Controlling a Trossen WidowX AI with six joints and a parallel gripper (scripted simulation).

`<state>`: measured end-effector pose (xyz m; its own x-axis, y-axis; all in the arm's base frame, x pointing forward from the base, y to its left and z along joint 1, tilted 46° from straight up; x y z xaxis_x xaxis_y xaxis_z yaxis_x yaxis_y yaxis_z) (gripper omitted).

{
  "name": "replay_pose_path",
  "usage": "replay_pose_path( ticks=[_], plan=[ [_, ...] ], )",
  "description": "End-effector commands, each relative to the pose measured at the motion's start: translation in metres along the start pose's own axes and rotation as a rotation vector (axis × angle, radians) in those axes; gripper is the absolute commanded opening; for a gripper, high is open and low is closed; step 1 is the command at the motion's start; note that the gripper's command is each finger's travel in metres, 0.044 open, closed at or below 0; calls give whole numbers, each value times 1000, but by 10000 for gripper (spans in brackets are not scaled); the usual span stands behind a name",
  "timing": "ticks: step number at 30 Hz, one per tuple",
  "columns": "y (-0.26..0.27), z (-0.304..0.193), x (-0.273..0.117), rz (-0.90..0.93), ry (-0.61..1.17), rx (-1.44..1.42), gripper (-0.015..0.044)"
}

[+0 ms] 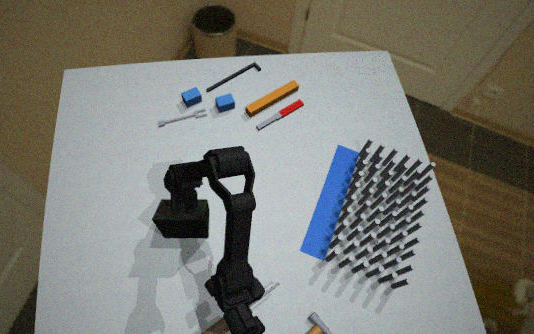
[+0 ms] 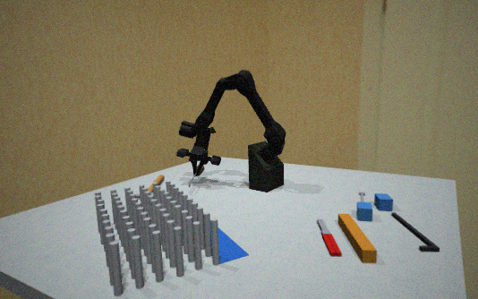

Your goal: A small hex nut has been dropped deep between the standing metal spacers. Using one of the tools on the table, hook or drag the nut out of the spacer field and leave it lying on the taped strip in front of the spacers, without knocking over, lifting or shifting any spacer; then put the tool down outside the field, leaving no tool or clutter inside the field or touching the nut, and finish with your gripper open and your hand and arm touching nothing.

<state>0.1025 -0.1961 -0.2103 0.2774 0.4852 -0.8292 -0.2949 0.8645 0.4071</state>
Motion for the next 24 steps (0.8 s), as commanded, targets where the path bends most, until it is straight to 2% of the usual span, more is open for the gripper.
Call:
replay_pose_path(
  ticks=[1,24],
  plan=[
    [3,0,8,3,-4,5,0],
    [14,-1,42,-5,1,-6,0]
  ],
)
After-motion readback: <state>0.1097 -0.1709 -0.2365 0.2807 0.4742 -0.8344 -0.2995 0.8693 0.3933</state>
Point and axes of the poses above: the point midway between the two fingers, 35 mm back from their tips, its own x axis out along the fingers, its own y axis across the jaws, z = x × y, the point moved 2 cm from there along -x, back along the fingers, and after that the axes turned 5 degrees about x, right-handed, at the moved point
